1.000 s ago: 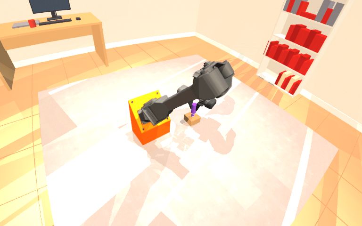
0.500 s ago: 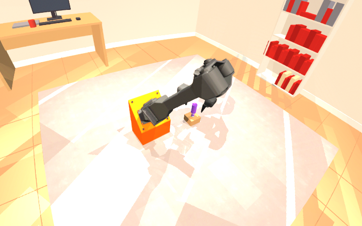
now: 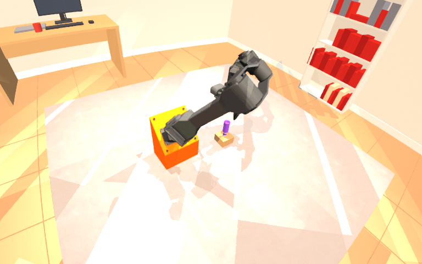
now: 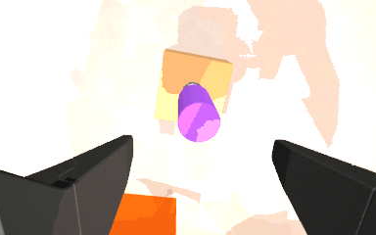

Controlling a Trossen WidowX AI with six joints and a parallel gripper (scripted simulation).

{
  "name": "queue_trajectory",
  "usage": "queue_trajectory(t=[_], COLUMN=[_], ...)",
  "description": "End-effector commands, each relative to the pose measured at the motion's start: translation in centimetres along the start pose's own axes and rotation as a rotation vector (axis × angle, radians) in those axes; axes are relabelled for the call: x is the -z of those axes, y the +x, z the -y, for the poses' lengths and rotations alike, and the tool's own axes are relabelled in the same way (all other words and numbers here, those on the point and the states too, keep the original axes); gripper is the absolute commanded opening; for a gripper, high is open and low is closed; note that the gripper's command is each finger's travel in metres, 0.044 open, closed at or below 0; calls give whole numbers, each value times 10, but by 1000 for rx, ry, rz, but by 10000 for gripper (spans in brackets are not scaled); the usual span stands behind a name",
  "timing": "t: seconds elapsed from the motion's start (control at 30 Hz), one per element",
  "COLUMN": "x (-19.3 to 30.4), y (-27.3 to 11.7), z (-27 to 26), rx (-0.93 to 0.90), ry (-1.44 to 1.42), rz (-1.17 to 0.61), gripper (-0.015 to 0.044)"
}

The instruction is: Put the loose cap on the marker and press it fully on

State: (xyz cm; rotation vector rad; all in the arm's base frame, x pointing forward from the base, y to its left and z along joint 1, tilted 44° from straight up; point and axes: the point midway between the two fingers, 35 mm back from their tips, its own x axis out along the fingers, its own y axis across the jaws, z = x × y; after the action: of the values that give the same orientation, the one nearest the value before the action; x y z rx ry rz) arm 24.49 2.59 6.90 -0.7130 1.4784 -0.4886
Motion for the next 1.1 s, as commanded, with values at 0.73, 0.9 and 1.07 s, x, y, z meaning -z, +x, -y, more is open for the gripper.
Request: queue_trajectory(t=[0.73, 0.9, 1.07], x=[1, 1, 1], y=[5, 11, 18], z=[1, 1, 1], rx=[2, 2, 2], ry=[135, 135, 135], rz=[-3, -3, -2], gripper=[0, 0, 0])
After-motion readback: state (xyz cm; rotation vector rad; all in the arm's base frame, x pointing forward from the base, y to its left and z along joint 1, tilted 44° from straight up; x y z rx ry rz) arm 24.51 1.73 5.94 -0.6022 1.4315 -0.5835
